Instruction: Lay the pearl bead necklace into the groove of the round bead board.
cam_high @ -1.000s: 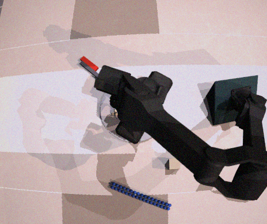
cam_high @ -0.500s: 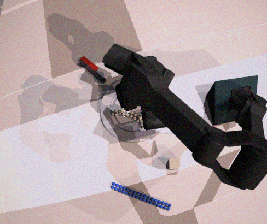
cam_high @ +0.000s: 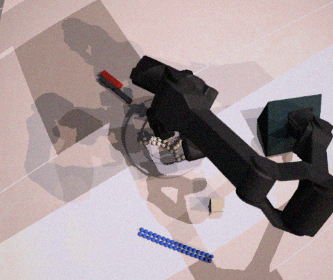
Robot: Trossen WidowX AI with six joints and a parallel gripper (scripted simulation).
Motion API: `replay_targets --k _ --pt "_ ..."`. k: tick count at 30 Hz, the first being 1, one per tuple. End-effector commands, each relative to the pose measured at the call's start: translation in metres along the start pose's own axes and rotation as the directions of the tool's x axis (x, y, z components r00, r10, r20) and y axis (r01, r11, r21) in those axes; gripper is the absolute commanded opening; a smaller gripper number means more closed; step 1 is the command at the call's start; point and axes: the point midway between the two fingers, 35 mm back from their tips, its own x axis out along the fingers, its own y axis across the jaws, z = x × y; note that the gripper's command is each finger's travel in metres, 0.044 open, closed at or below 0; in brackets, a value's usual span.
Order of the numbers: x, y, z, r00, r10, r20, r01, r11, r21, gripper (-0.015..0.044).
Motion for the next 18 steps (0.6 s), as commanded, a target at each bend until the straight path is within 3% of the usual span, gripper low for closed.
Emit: replay_targets --k 1,18 --pt "0.000 -0.001 0.001 1.000 -0.002 0.005 0.002 1.000 -0.001 0.0120" --pt "0.028 0.000 0.000 1.000 0.003 0.003 -0.003 1.000 0.003 0.0120"
